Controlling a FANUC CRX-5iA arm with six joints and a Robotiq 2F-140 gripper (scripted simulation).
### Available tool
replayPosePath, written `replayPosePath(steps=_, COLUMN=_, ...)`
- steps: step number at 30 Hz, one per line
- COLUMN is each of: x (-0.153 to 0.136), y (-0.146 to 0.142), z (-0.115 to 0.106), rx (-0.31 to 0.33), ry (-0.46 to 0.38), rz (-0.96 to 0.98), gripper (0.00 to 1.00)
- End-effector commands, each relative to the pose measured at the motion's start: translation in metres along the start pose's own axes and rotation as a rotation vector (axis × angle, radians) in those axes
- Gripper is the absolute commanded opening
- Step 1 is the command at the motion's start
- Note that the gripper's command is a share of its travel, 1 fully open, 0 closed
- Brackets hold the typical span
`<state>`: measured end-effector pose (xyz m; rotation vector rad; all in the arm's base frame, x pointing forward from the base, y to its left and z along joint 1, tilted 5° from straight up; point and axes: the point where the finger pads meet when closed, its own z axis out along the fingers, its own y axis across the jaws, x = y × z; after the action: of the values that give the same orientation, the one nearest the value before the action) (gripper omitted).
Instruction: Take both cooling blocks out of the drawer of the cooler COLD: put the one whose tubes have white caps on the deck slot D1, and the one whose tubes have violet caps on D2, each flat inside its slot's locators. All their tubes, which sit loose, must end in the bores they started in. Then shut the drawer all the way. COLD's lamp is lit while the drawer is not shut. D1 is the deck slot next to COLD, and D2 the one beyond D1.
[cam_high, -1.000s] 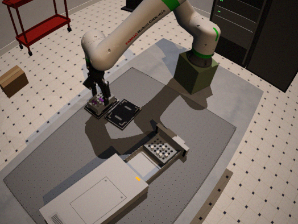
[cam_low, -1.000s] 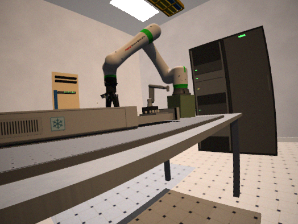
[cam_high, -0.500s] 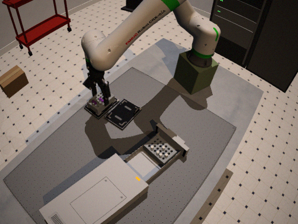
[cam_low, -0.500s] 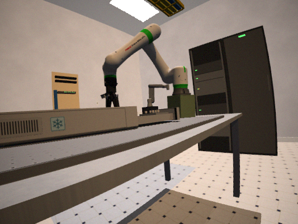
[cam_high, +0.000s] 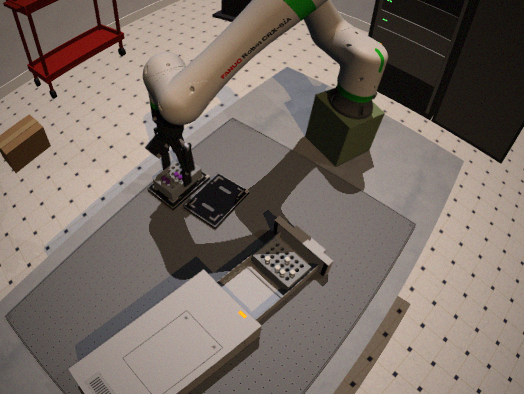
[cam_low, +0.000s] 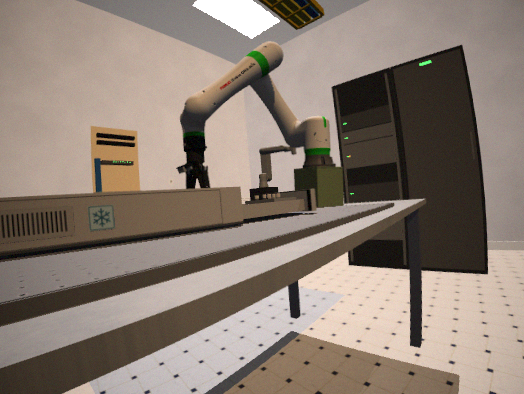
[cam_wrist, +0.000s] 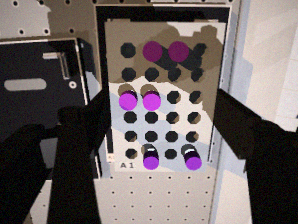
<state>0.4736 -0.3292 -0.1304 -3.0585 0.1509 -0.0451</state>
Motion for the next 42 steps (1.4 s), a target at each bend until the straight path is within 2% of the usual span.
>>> replayPosePath(steps=1, x=0.0009, y=0.0006, z=-0.0013, rx=-0.001, ry=0.002, rz=0.0, gripper=0.1)
replayPosePath(steps=4, x=0.0009, y=0.0006, z=-0.0013, rx=-0.001, ry=0.002, rz=0.0, gripper=0.1)
replayPosePath(steps=18, x=0.0009, y=0.0006, z=-0.0013, rx=-0.001, ry=0.002, rz=0.0, gripper=0.31)
replayPosePath(steps=20, x=0.0009, y=0.0006, z=-0.0013, rx=-0.001, ry=0.002, rz=0.0, gripper=0.31)
replayPosePath(steps=35, x=0.0009, y=0.0006, z=-0.0013, rx=-0.001, ry=0.002, rz=0.0, gripper=0.53)
replayPosePath(steps=37, x=0.0009, y=0.0006, z=-0.0013, rx=-0.001, ry=0.002, rz=0.0, gripper=0.53)
replayPosePath(steps=42, x=0.0009, y=0.0006, z=-0.0013, rx=-0.001, ry=0.002, rz=0.0, gripper=0.61)
